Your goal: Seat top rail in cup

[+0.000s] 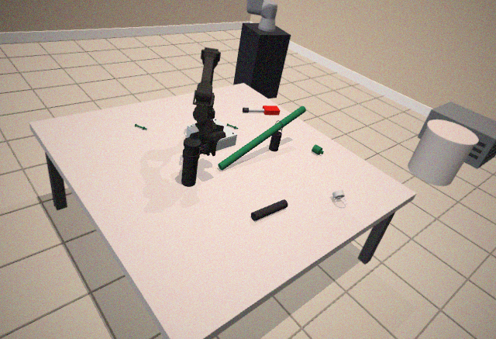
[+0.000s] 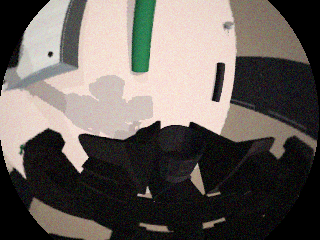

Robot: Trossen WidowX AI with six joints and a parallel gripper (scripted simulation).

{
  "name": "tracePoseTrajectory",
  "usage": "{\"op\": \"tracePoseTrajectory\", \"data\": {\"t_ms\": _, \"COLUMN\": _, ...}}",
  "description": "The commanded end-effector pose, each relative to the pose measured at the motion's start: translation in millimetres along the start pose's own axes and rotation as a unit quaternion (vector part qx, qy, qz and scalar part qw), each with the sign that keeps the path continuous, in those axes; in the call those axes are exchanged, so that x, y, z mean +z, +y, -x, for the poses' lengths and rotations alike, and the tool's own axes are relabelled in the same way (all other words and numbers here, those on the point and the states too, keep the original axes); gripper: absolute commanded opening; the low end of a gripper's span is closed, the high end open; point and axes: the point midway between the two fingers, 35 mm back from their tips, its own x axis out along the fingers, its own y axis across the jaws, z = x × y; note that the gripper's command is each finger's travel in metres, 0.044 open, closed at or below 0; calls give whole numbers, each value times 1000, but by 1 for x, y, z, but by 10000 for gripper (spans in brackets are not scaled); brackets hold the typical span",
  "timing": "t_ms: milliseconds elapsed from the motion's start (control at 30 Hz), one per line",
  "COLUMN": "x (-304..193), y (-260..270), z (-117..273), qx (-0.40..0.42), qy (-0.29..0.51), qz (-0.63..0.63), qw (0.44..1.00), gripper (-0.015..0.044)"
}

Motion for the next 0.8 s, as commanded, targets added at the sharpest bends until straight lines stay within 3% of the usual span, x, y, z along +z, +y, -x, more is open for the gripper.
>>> {"op": "tracePoseTrajectory", "data": {"t_ms": 0, "x": 0, "y": 0, "z": 0, "qx": 0, "qy": 0, "qz": 1, "qw": 1000, "gripper": 0}}
{"op": "tracePoseTrajectory", "data": {"t_ms": 200, "x": 0, "y": 0, "z": 0, "qx": 0, "qy": 0, "qz": 1, "qw": 1000, "gripper": 0}}
{"op": "tracePoseTrajectory", "data": {"t_ms": 767, "x": 19, "y": -11, "z": 16, "qx": -1, "qy": -2, "qz": 4, "qw": 1000, "gripper": 440}}
